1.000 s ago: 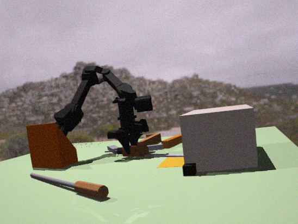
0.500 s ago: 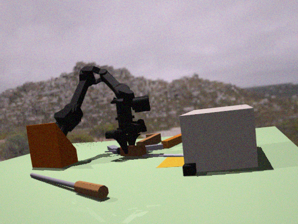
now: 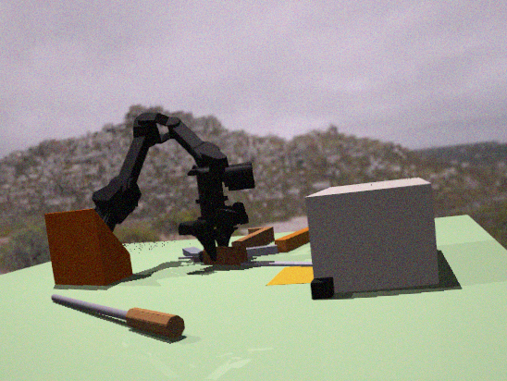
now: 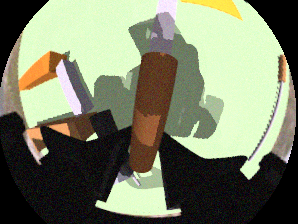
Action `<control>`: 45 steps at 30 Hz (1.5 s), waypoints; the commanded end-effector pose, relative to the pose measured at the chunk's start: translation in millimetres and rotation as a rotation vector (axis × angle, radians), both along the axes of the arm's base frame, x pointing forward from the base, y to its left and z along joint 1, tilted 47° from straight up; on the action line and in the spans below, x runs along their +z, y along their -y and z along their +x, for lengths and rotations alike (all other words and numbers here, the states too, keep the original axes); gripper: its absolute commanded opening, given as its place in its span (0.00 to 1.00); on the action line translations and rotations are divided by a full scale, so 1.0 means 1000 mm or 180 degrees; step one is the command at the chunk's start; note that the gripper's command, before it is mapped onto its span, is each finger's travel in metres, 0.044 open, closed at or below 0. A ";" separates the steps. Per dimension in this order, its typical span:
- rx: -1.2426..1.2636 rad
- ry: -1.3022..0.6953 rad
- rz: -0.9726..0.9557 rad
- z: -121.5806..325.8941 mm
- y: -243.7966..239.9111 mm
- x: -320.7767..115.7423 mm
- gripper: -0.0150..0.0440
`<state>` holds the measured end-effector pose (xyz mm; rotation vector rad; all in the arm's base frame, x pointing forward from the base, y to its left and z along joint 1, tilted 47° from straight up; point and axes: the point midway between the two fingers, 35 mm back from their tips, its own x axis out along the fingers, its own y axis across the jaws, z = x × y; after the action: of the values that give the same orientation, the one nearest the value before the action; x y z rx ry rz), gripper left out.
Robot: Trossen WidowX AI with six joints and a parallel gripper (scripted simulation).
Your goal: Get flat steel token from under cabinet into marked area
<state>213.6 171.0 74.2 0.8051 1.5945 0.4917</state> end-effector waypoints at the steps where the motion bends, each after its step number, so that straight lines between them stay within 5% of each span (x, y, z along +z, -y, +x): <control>1: 0.0000 -0.0001 0.0000 0.000 0.000 0.000 0.52; 3: 0.0000 -0.0001 0.0000 0.000 0.000 0.000 0.59; 8: 0.0000 -0.0001 0.0000 0.000 0.000 0.000 0.59; 11: 0.0000 0.0000 0.0004 0.000 0.000 0.000 0.71; 45: -0.0003 -0.0004 0.0005 -0.005 -0.004 -0.002 0.71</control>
<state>212.7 172.1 73.1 0.8139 1.5806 0.4860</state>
